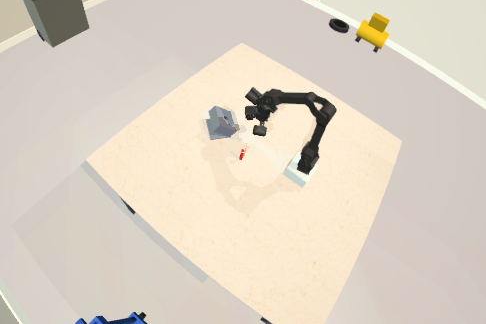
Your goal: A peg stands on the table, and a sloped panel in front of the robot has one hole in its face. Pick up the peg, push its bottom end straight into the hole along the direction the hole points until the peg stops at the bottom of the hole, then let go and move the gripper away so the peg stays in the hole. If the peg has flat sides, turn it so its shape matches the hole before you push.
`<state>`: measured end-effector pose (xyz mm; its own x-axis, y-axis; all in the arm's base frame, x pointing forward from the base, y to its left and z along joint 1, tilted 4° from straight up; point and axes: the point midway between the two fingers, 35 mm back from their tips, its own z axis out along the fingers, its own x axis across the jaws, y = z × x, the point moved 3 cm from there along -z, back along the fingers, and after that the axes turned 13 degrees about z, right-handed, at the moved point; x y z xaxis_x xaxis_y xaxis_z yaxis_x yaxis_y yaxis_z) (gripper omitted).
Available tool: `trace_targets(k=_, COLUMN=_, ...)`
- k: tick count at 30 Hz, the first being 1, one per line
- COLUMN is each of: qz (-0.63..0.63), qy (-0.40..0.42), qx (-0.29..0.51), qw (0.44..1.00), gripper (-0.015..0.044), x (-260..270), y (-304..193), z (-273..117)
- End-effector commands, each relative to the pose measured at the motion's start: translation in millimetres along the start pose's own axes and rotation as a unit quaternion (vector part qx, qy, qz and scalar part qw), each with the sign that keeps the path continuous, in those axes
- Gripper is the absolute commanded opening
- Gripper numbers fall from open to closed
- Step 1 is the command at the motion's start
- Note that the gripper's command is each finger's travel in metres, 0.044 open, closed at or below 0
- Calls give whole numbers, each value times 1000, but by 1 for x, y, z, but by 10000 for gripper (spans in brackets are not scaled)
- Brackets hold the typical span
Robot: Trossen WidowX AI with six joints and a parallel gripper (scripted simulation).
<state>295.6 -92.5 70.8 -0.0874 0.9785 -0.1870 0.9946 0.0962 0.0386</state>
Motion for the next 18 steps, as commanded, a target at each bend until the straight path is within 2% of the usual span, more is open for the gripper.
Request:
trace_targets(k=1, qz=-6, qy=15, qx=-1, qw=1000, gripper=440, x=17, y=8, z=-5)
trace_targets(k=18, qz=-34, qy=63, qx=4, qw=997, gripper=440, x=88, y=27, z=-23)
